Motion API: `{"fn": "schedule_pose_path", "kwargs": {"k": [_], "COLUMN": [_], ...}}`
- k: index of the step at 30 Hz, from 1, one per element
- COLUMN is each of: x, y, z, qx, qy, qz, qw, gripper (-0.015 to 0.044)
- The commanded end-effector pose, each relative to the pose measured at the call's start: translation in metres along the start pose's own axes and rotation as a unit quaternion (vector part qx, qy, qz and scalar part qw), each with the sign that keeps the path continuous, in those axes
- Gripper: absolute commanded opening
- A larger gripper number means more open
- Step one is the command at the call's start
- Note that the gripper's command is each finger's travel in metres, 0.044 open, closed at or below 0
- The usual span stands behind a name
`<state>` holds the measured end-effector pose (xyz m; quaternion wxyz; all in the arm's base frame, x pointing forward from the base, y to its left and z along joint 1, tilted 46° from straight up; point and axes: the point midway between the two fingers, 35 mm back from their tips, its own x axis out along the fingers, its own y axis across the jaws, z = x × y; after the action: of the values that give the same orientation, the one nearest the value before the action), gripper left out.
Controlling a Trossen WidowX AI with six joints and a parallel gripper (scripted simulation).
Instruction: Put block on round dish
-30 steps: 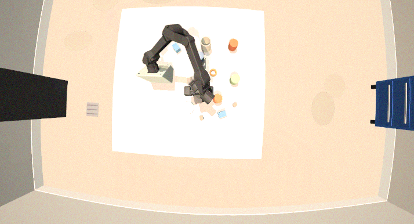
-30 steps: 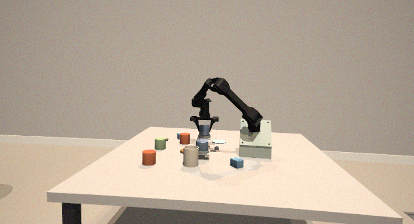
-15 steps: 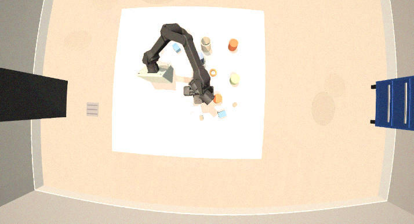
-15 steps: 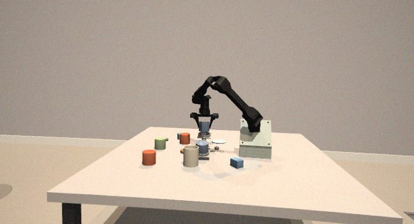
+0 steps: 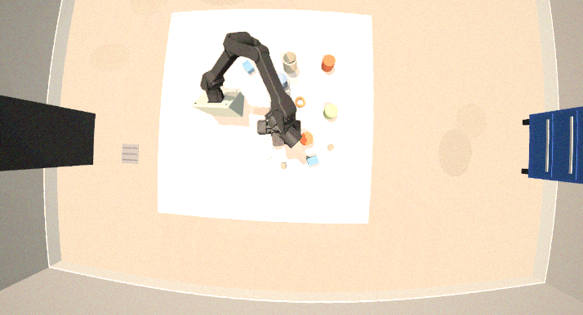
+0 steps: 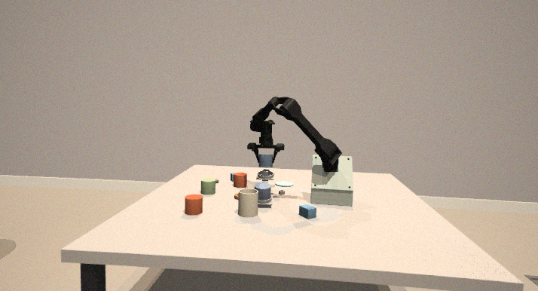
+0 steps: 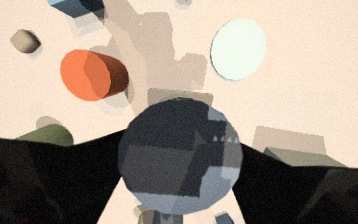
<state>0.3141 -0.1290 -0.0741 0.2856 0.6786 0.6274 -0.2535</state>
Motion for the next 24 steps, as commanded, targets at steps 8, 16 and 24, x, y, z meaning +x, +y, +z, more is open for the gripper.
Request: {"fn": "schedule_pose_path", "kwargs": {"k": [8, 16, 24], "x": [-0.02, -0.03, -0.04], "y": [0.001, 0.0, -0.002], "z": [0.001, 0.0, -0.001], "qx": [-0.006, -0.006, -0.006], "qy": [-0.005, -0.005, -0.004], "qz": [0.005, 0.005, 0.005], "qw": [1.0, 1.0, 1.0], "gripper": [0.0, 0.0, 0.0]}}
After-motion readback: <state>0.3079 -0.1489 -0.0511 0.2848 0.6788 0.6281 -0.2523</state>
